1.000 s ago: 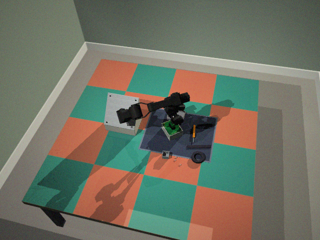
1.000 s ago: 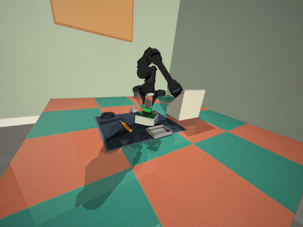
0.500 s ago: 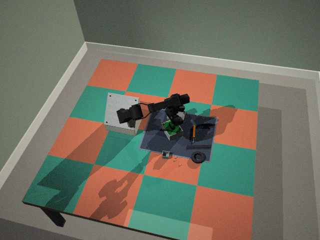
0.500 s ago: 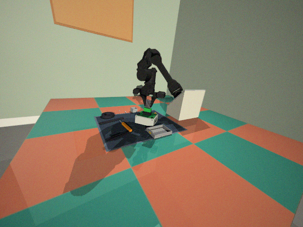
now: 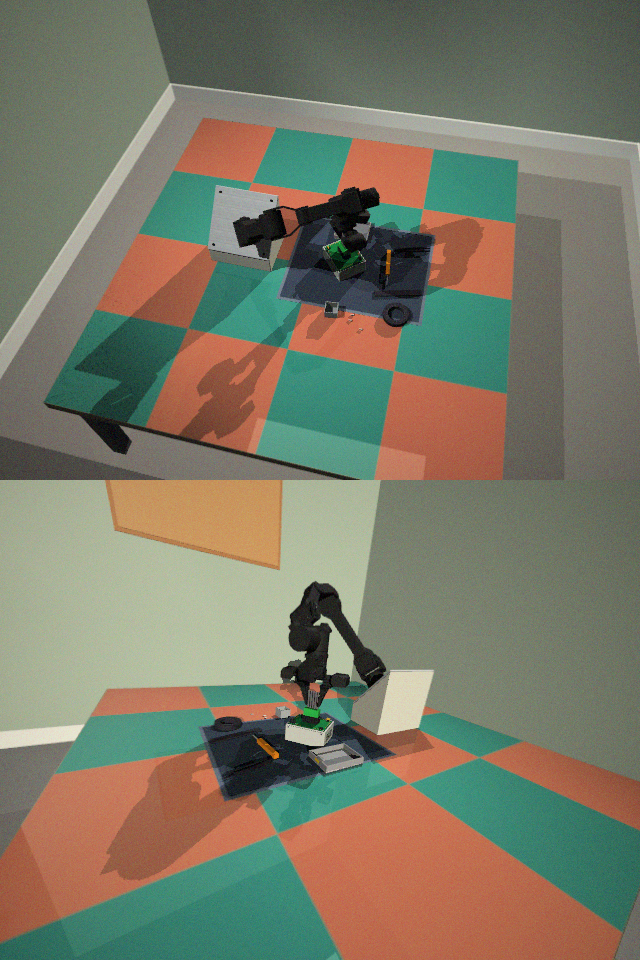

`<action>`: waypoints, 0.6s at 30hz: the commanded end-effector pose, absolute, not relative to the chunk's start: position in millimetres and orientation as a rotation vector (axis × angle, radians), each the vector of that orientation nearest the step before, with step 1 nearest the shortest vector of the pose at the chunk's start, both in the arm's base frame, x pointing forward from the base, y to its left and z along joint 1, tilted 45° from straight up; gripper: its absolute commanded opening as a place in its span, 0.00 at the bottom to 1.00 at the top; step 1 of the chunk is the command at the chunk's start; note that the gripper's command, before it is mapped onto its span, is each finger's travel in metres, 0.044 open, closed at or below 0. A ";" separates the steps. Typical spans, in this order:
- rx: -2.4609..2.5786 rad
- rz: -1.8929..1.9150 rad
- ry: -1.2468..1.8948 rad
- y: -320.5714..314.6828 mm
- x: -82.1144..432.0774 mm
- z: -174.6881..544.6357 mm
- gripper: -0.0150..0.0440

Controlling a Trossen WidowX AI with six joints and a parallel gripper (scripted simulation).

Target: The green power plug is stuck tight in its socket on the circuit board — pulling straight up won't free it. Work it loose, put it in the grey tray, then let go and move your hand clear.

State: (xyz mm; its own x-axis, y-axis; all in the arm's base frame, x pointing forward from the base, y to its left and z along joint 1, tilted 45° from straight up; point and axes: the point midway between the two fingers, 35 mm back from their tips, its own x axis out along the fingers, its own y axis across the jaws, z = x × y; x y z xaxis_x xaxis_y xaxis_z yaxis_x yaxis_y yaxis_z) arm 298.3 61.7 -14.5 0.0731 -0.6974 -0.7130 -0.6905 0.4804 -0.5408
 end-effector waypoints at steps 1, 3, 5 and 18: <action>-1.229 -0.011 1.622 67.2 298.4 -8.0 0.25; -1.241 -0.021 1.613 71.2 297.1 -5.4 0.25; -1.265 -0.039 1.594 74.1 295.2 -5.2 0.25; -1.136 0.059 1.689 68.8 304.3 3.6 0.25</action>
